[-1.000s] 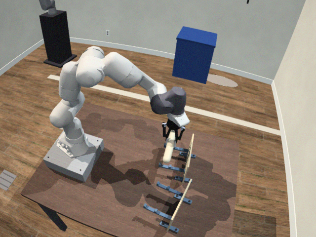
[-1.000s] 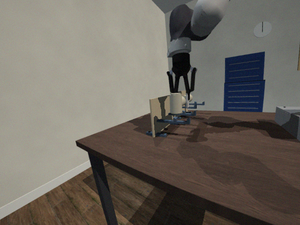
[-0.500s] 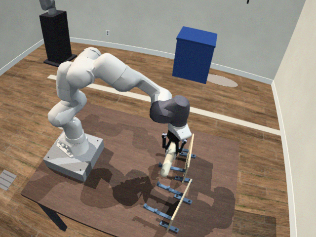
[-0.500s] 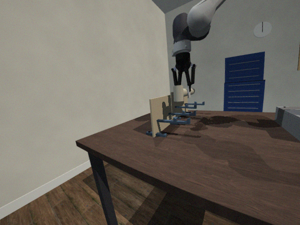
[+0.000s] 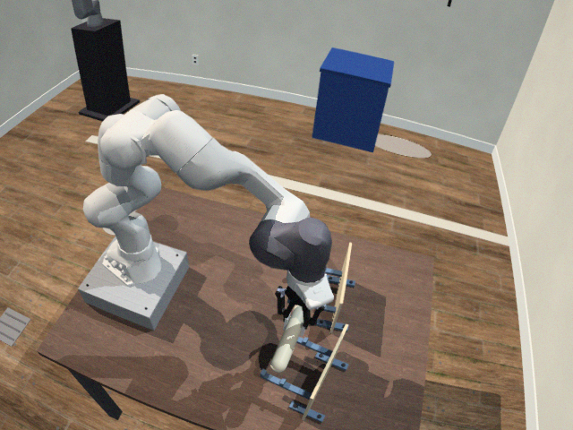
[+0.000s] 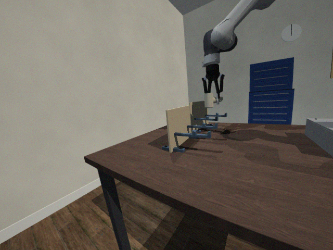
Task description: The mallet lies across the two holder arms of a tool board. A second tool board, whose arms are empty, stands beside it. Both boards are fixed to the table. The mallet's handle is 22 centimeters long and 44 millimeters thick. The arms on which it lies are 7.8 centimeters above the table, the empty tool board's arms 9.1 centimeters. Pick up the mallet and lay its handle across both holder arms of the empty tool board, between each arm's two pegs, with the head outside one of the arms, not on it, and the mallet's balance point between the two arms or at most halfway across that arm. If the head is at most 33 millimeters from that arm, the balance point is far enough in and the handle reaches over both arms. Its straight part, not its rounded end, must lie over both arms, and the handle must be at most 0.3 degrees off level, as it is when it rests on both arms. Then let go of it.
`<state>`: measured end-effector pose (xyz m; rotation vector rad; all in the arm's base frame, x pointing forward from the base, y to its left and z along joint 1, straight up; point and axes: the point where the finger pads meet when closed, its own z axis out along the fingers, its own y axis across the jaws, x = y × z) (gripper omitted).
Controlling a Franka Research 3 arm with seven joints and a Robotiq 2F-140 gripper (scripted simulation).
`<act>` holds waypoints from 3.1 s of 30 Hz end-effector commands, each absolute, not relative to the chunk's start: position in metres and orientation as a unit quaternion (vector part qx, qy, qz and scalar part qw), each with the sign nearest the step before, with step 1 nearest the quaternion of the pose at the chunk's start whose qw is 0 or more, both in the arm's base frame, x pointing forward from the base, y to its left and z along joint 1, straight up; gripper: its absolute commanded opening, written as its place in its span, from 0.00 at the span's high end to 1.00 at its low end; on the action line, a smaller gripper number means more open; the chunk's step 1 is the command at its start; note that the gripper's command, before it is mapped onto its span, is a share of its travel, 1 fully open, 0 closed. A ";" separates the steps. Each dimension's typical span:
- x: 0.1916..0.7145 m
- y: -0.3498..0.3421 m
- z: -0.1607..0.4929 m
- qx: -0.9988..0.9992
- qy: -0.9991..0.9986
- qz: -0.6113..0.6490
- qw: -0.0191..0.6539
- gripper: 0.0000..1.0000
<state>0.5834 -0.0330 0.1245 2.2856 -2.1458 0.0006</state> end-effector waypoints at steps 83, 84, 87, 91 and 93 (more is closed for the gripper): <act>0.584 -0.045 0.062 0.691 -0.723 0.001 0.000 1.00; 0.584 -0.045 0.060 0.691 -0.723 0.001 0.000 1.00; 0.584 -0.044 0.057 0.691 -0.723 0.001 0.000 1.00; 0.584 -0.044 0.053 0.691 -0.723 0.001 0.000 1.00; 0.584 -0.044 0.052 0.691 -0.723 0.001 0.000 1.00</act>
